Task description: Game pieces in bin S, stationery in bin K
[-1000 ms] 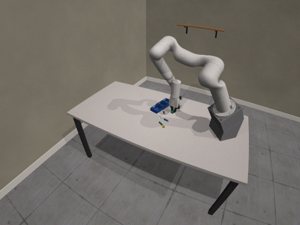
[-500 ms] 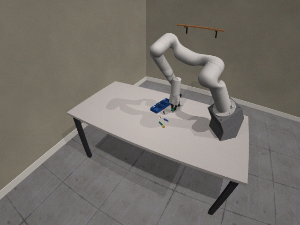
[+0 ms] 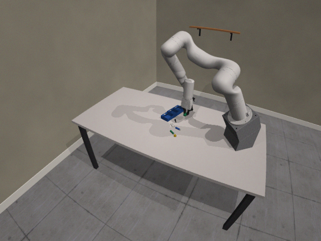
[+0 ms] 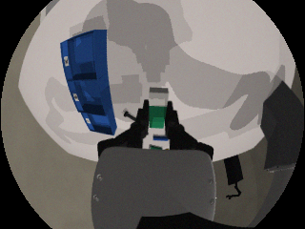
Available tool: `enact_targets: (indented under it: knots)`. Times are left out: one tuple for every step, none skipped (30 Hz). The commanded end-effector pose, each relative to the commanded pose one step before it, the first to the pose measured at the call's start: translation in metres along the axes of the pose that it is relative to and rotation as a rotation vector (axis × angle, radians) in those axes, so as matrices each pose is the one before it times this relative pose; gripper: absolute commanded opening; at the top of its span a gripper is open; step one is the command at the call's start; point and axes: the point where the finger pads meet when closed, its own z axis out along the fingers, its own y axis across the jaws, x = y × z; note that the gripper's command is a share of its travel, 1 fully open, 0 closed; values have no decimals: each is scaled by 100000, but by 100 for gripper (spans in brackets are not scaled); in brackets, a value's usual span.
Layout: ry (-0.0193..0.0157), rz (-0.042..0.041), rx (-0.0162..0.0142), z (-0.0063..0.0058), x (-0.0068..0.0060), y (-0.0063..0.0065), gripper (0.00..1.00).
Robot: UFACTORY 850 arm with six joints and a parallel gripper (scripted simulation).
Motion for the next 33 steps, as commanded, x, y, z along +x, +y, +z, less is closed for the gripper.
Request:
enact_targets:
  knots:
    - [2,5,59,-170,11,-55,0]
    - [0,0,0,0,0,0,0]
    - [1,0,1,3,0,2,0]
    - [0,0,0,-1,0,-1,0]
    - [0,0,0,-1,0,0,0]
    - [0,0,0,0,0,0,0]
    - [0,0,0,0,0,0,0]
    - [0,0,0,0,0,0,0]
    - [0,0,0,0,0,0,0]
    - [0,0,0,0,0,0,0]
    - [-1,0,-1,52,0,6,0]
    - [3,-2,5,3,324,-501,0]
    - [3,-2,4,1,324,-502,0]
    - [-2,0,-2,-3,327,-513,0]
    - [1,-1,2,0,325,-506,0]
    - [1,-1,2,0,325,-506,0]
    - [1,-1,2,0,325,-506,0]
    - [0,0,0,0,0,0,0]
    - [0,0,0,0,0,0,0]
    - [1,-1,2,-1,325,-506,0]
    - [1,-1,2,0,325,-506,0]
    - [1,-1,2,0,325,-506,0]
    - [1,-1,2,0,325,-506,0]
    - [1,-1,2,0,325,-506,0]
    - [1,-1,2,0,298,-464,0]
    - [0,0,0,0,0,-1,0]
    - [0,0,0,0,0,-1,0]
    - [1,4999,2,0,325,-505,0]
    - [1,4246,2,0,299,-521,0]
    - [1,-1,2,0,277,-533,0]
    - [1,-1,2,0,277,-533,0]
    - [1,-1,2,0,277,-533,0]
    - [1,-1,2,0,277,-533,0]
